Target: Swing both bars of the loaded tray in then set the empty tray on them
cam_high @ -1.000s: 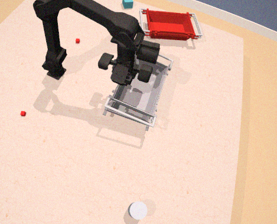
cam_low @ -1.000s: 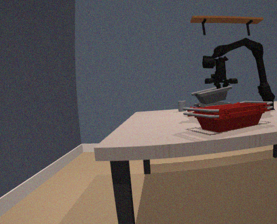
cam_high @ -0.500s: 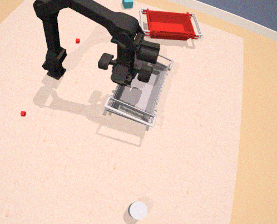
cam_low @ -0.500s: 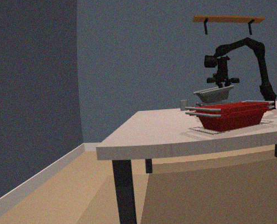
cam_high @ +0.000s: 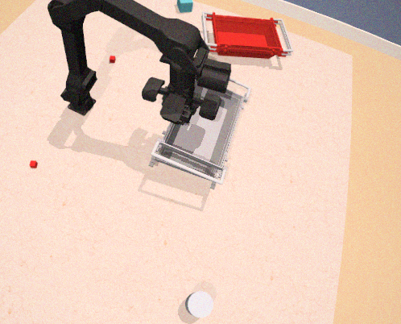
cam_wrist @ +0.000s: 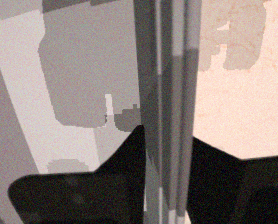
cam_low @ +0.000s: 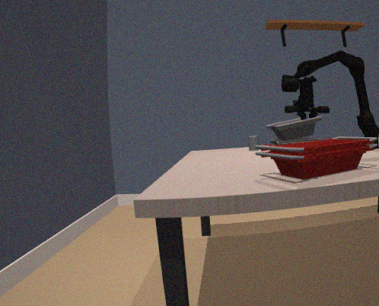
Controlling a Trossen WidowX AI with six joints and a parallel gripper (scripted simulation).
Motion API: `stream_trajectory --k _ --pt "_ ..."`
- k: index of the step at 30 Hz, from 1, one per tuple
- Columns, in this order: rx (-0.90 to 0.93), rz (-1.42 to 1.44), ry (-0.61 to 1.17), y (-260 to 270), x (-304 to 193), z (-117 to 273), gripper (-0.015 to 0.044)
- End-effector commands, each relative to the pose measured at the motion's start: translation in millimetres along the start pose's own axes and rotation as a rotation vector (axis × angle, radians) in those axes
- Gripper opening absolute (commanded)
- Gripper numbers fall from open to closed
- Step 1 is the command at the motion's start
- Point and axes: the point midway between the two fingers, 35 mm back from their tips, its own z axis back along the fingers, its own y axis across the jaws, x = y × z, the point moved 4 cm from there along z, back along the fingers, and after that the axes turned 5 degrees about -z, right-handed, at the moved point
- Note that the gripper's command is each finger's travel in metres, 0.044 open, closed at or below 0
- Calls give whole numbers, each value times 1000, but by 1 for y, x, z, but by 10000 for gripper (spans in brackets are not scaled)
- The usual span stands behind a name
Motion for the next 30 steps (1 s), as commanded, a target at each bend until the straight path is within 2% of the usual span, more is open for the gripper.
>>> stream_trajectory --k 1,30 --pt "-37 -7 -4 -7 4 -11 0" --pt "-44 -9 -5 -9 6 -13 0"
